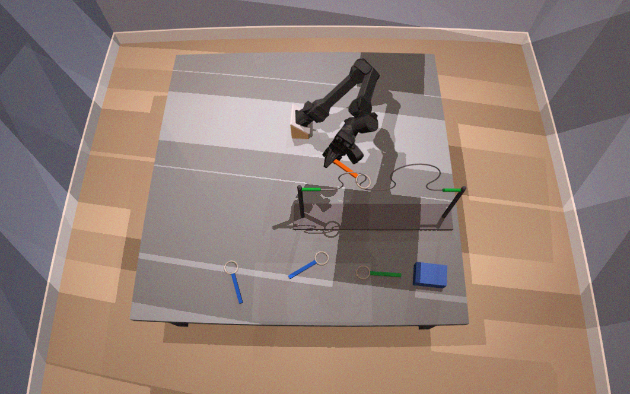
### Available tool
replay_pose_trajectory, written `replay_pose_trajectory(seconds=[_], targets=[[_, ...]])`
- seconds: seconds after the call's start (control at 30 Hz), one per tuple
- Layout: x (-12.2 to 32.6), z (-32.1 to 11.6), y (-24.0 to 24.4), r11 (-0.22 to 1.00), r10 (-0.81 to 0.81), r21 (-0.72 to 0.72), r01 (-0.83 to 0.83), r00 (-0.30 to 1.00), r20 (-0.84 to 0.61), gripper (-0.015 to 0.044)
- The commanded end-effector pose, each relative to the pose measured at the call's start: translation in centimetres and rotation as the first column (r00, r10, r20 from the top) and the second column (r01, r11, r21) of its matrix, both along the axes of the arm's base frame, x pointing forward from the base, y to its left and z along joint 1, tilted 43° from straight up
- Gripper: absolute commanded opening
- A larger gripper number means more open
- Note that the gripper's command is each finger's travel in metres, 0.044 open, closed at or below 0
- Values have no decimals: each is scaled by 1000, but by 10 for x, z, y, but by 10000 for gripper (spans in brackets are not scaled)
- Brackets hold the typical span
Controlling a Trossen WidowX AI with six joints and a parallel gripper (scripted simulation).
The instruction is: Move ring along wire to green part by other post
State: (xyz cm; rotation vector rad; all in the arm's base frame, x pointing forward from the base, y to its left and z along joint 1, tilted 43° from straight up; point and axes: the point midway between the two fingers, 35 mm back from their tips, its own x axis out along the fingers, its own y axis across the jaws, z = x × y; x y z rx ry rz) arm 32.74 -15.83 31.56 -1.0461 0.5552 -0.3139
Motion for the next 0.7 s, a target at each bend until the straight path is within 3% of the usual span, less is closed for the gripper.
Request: replay_pose_trajectory(seconds=[0.0,0.67], targets=[[1,4,0,1000,1,23,-2,1000,16,-150],[2,-8,8,970,6,244,-16,999,45,-150]])
